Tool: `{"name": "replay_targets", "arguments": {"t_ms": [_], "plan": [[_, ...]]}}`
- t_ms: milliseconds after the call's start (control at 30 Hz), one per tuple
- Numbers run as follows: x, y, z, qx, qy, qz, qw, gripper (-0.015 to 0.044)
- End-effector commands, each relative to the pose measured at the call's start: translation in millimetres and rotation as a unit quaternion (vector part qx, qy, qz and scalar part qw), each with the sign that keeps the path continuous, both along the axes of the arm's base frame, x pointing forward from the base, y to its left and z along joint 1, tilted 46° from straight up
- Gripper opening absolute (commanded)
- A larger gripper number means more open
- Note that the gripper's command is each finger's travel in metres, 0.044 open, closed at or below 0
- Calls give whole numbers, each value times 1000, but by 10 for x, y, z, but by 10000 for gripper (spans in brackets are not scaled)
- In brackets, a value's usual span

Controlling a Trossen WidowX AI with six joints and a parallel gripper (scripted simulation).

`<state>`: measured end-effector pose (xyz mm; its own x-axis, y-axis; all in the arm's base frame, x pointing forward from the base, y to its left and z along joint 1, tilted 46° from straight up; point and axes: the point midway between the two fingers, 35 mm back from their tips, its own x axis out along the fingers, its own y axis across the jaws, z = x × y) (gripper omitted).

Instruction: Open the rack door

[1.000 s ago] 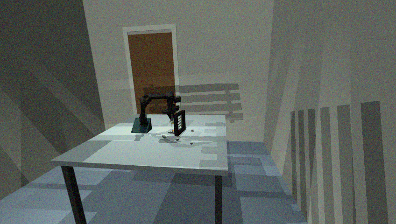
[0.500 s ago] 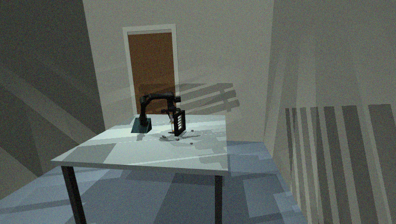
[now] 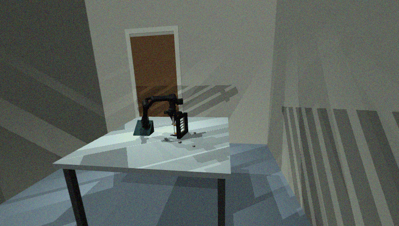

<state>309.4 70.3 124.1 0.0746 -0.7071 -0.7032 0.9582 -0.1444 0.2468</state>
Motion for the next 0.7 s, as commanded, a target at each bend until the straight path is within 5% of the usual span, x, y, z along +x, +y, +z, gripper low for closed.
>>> {"name": "replay_targets", "arguments": {"t_ms": [0,300,667], "plan": [[8,-8,-5,6,-56,-56,997,16],[8,-8,-5,7,-59,-59,996,16],[8,-8,-5,7,-59,-59,996,288]]}}
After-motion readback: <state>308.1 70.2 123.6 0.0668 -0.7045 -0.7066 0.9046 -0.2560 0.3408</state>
